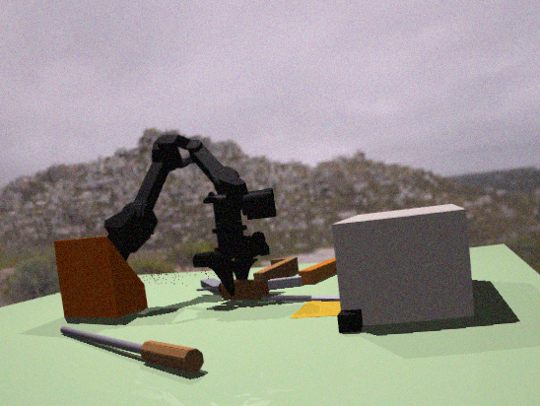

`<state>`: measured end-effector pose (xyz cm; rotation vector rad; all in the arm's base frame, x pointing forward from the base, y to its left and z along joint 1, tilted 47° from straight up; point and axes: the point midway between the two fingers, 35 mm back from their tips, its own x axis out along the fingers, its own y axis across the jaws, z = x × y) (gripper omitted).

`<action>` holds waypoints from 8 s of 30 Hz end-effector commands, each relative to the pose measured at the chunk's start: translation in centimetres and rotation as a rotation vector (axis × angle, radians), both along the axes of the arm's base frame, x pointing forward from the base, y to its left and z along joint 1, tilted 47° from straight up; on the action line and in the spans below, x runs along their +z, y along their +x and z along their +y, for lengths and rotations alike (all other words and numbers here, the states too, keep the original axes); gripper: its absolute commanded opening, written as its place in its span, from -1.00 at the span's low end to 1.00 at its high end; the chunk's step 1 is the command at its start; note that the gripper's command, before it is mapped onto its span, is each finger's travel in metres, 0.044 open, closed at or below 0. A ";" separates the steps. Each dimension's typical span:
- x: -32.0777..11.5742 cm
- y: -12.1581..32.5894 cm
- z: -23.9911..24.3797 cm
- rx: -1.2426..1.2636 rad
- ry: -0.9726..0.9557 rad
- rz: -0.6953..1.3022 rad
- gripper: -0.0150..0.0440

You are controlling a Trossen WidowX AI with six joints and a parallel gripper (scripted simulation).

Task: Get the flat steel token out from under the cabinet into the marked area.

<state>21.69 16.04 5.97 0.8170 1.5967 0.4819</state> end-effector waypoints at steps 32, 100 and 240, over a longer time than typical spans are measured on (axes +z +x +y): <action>-0.2 0.3 -0.6 -0.164 -0.010 0.180 -0.49; -5.1 2.7 -5.1 -0.177 -0.014 0.193 -0.49; -15.8 3.3 -15.1 -0.178 -0.021 0.190 -0.49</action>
